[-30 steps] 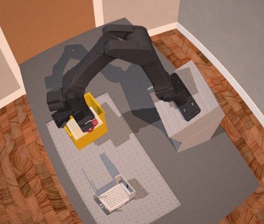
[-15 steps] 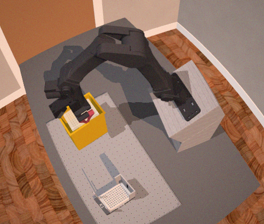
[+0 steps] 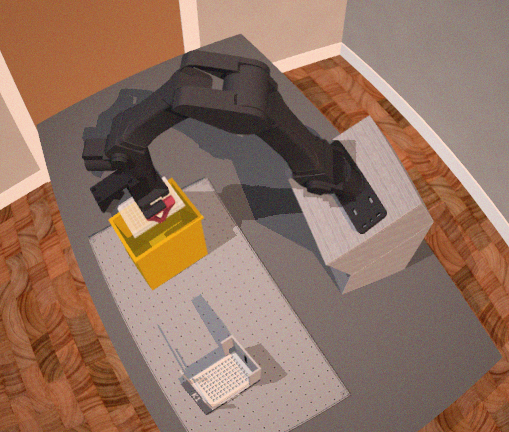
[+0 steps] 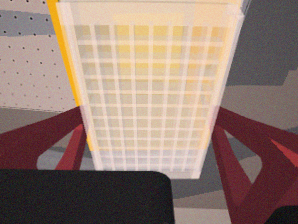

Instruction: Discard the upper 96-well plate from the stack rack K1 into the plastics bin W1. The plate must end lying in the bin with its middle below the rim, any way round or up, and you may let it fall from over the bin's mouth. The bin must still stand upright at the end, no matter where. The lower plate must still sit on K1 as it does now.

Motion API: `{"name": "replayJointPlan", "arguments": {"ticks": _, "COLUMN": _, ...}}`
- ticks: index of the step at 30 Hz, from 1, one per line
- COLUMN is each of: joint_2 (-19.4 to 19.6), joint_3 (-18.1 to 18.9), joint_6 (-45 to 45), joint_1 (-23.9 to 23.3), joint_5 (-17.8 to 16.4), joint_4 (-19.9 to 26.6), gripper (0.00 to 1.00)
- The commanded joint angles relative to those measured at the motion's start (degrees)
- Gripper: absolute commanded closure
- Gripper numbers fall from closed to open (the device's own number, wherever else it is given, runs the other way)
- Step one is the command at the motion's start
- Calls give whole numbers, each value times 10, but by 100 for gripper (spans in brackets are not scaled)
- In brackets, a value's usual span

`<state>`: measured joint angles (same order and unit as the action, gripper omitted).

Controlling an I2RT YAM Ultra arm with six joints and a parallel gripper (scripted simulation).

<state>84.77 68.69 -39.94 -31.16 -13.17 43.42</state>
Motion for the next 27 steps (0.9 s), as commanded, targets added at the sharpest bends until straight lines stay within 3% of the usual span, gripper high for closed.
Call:
{"name": "replayJointPlan", "arguments": {"ticks": 1, "joint_2": -12, "joint_3": 23, "joint_6": -12, "joint_1": 3, "joint_5": -15, "joint_4": 3, "gripper": 100}}
{"name": "replayJointPlan", "arguments": {"ticks": 27, "joint_2": -17, "joint_3": 21, "joint_6": -9, "joint_1": 3, "joint_5": -15, "joint_4": 1, "gripper": 100}}
